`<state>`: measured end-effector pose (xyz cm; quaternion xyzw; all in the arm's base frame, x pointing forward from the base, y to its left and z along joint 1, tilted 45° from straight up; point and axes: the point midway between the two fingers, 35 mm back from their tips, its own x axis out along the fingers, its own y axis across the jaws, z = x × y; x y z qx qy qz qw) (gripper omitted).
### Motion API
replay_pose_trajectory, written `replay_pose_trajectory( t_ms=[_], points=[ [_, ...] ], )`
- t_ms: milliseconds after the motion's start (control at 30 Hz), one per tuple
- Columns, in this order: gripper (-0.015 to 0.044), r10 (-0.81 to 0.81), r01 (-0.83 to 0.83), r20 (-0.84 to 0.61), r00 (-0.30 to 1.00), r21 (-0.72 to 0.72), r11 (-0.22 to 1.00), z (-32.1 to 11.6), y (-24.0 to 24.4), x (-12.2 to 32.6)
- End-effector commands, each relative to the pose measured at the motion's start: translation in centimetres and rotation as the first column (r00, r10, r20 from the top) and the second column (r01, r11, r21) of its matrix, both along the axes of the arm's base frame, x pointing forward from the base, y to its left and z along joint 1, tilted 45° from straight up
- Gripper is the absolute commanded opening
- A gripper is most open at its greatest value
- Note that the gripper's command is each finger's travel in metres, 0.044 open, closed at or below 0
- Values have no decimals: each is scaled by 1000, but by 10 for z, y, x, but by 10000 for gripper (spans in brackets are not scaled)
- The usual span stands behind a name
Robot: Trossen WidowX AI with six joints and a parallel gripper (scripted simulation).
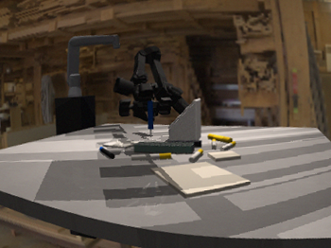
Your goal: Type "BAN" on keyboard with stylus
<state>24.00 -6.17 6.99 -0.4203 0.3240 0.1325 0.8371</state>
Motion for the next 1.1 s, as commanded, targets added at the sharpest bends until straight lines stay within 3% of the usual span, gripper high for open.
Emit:
replay_pose_trajectory(
  t_ms=[0,467,900,1000,1067],
  points=[
    [0,-4,4,-9,1000,3,1000,-8,7,-1],
    [0,-10,10,-4,1000,5,1000,-31,38,-3],
    [0,-9,9,-8,1000,6,1000,-47,24,-3],
    [79,-9,9,-8,1000,5,1000,-48,23,-3],
    [81,-9,9,-8,1000,5,1000,-49,22,-3]
  ],
)
